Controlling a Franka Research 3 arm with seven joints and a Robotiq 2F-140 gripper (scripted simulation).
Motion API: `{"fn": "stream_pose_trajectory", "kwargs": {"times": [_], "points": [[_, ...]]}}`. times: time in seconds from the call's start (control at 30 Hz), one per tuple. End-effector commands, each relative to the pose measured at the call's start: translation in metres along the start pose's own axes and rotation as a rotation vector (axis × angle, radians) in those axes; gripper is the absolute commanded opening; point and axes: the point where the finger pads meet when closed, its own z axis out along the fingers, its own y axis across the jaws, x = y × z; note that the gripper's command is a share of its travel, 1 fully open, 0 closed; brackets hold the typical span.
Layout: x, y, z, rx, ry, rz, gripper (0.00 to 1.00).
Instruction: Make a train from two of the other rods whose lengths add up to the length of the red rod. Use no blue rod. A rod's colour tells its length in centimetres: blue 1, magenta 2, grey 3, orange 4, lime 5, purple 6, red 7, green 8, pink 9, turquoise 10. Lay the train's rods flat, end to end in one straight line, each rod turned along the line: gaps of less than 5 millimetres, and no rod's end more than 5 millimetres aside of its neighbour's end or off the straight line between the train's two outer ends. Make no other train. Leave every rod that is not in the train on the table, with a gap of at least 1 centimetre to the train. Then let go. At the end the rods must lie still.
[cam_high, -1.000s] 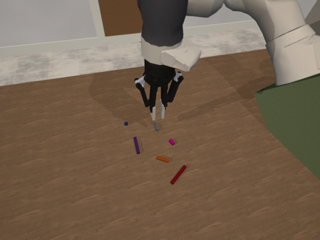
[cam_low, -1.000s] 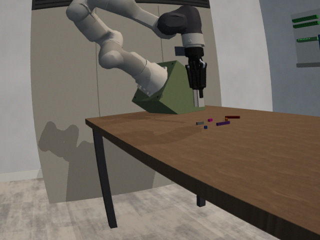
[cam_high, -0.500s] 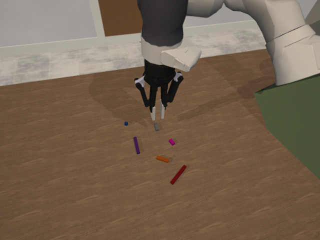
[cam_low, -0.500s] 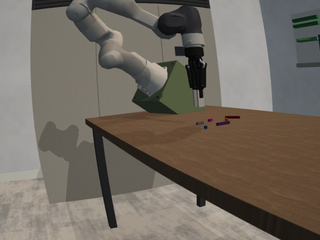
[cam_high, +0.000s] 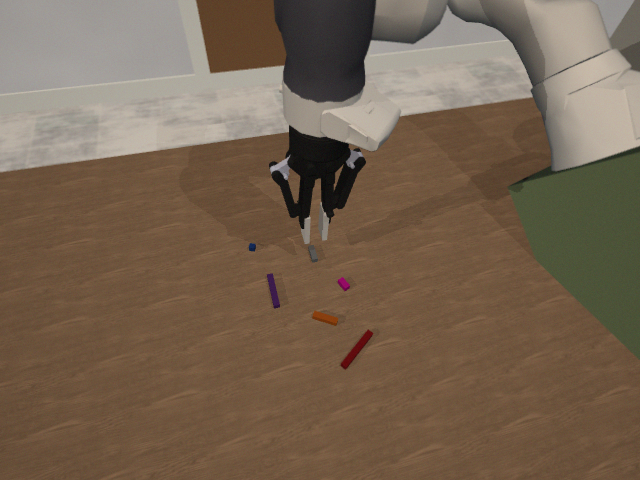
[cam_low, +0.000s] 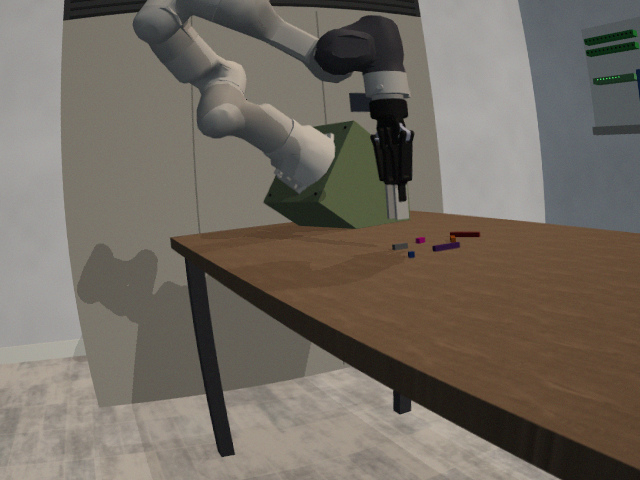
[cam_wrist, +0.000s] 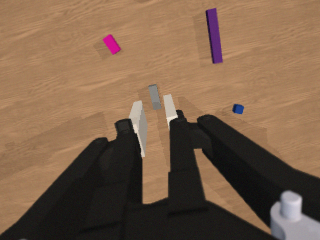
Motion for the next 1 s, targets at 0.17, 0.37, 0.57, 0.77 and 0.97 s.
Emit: {"fn": "stream_pose_trajectory", "kwargs": {"times": [0.17, 0.37, 0.57, 0.77, 0.97], "points": [[0.001, 0.0, 0.013, -0.001, 0.003, 0.006, 0.15], [0.001, 0.0, 0.021, -0.001, 0.003, 0.006, 0.15], [0.001, 0.0, 0.03, -0.001, 0.003, 0.006, 0.15], [0.001, 0.0, 0.034, -0.001, 0.003, 0.006, 0.15], [0.001, 0.0, 0.039, -0.001, 0.003, 0.006, 0.15]]}}
